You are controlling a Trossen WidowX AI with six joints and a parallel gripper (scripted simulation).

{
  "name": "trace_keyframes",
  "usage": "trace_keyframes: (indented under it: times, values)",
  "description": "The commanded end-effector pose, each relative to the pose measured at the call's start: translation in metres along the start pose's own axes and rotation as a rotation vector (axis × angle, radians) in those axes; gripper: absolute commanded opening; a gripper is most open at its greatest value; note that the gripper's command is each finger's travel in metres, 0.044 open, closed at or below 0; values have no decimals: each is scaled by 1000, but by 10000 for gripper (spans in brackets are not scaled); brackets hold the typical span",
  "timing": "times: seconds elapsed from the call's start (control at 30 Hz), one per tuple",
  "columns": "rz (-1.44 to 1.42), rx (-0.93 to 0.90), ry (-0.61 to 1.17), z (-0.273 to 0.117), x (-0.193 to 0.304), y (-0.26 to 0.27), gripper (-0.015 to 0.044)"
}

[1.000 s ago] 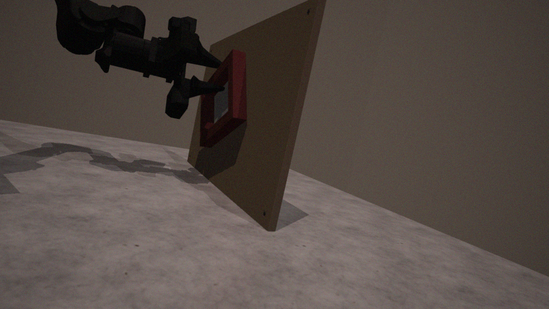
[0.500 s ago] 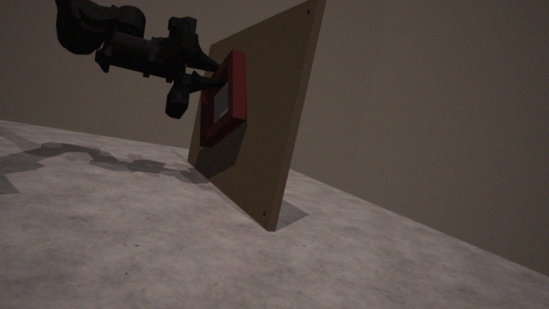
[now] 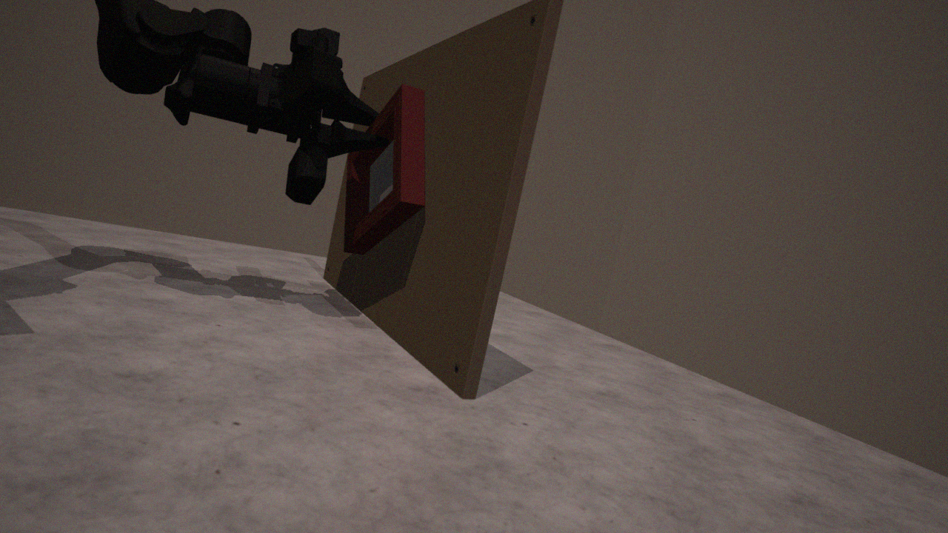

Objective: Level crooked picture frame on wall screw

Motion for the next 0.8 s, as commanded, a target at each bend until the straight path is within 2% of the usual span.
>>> trace_keyframes:
  times: [0.0, 0.77]
  values:
    - [2, 1, 3, 0, 0, 0, 0]
    - [2, 1, 3, 0, 0, 5, 0]
Point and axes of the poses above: the point midway between the two fingers, 35 mm back from their tips, its own z axis out along the fingers, its own y axis across the jaws, x = y × z, the point moved 2 cm from there along -z, back along the fingers, and after that the axes turned 1 degree about z, right-handed, at the moved point
